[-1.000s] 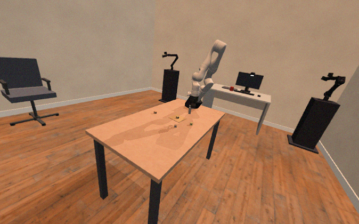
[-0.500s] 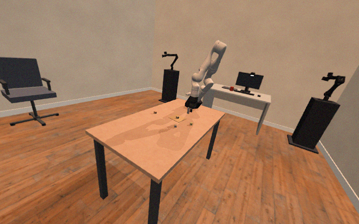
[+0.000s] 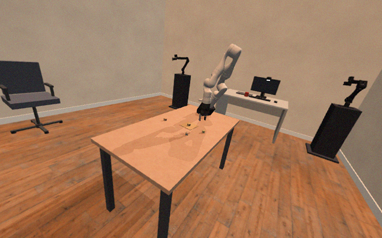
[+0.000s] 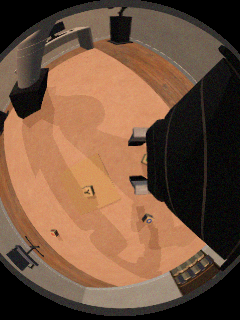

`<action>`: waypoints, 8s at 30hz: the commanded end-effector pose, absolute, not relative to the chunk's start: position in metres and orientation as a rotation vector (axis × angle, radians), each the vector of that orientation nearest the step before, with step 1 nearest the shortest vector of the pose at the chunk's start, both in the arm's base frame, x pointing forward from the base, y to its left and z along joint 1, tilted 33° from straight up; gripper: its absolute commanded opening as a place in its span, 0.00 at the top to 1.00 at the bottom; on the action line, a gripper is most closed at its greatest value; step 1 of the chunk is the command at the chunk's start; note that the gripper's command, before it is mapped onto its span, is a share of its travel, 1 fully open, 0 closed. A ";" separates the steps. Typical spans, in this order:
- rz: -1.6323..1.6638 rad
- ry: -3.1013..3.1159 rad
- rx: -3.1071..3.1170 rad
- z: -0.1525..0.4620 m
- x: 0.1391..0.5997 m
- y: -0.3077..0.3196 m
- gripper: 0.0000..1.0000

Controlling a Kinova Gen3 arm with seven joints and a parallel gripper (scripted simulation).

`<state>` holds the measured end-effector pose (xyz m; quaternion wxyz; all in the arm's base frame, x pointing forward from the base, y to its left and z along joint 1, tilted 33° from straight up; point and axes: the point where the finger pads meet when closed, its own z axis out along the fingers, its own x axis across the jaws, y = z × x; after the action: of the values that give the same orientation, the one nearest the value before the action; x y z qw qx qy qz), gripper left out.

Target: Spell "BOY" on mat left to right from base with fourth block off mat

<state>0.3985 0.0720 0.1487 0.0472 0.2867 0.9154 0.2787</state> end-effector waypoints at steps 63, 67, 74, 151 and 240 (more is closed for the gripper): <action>0.774 1.293 3.148 0.155 0.415 0.111 0.00; 0.757 1.189 3.207 0.156 0.417 0.112 0.00; 0.733 1.033 3.286 0.157 0.421 0.113 0.00; 0.687 0.760 3.401 0.158 0.427 0.115 0.00; 0.697 0.766 3.404 0.113 0.440 0.141 0.00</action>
<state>0.4393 0.1417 0.1125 -0.2070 0.9361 0.2108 0.1909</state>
